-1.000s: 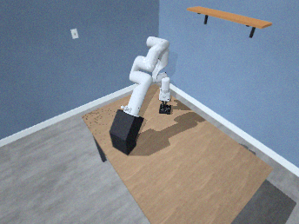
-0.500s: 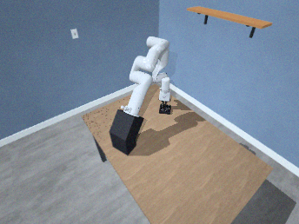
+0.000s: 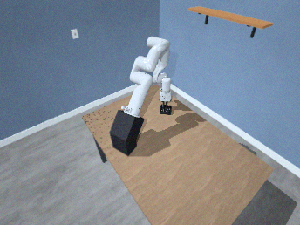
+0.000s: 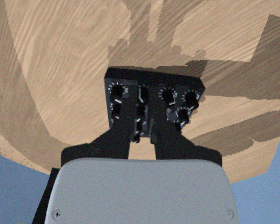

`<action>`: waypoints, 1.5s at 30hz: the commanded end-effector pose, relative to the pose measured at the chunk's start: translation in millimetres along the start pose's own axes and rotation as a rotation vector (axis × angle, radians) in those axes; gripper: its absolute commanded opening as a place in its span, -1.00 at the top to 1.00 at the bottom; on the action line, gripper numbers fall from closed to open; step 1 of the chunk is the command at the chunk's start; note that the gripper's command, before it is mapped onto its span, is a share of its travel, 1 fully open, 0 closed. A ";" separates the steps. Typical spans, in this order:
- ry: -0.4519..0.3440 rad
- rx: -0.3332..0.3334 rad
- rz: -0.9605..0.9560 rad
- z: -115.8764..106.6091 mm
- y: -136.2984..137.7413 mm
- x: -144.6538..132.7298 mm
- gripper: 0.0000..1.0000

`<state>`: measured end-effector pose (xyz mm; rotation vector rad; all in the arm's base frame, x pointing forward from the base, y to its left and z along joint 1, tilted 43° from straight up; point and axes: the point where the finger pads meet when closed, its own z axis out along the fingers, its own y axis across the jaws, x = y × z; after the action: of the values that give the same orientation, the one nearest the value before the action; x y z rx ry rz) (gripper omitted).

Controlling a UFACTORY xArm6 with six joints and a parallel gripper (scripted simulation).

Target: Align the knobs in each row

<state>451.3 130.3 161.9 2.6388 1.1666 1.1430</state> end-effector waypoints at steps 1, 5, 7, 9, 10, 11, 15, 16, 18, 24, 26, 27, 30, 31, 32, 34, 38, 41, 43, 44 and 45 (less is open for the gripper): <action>0.003 -0.003 -0.065 -0.4 0.4 0.7 0.84; 0.003 -0.004 -0.132 -0.4 0.4 0.7 0.84; 0.003 -0.004 -0.151 -0.4 0.4 0.7 0.84; 0.003 -0.004 -0.170 -0.4 0.4 0.7 0.84; 0.003 -0.004 -0.189 -0.4 0.4 0.7 0.84; 0.003 -0.004 -0.210 -0.4 0.4 0.7 0.84; 0.003 -0.004 -0.296 -0.4 0.4 0.7 0.84; 0.002 -0.004 -0.319 -0.4 0.4 0.7 0.84; 0.002 -0.004 -0.367 -0.4 0.4 0.7 0.84; 0.002 -0.004 -0.492 -0.4 0.4 0.7 0.84; 0.002 -0.004 -0.518 -0.4 0.4 0.7 0.84; 0.002 -0.004 -0.544 -0.4 0.4 0.7 0.84; 0.002 -0.004 -0.624 -0.4 0.4 0.7 0.84; 0.002 -0.004 -0.651 -0.4 0.4 0.7 0.84; 0.002 -0.004 -0.678 -0.4 0.4 0.7 0.84; 0.002 -0.004 -0.732 -0.4 0.4 0.7 0.84; 0.001 -0.004 -0.840 -0.4 0.4 0.7 0.84; 0.001 -0.004 -0.893 -0.4 0.4 0.7 0.84; 0.001 -0.004 -0.919 -0.4 0.4 0.7 0.84; 0.001 -0.005 -0.945 -0.4 0.4 0.7 0.84; 0.001 -0.005 -0.971 -0.4 0.4 0.7 0.84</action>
<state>451.2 130.5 161.9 1.7400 2.0090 0.8995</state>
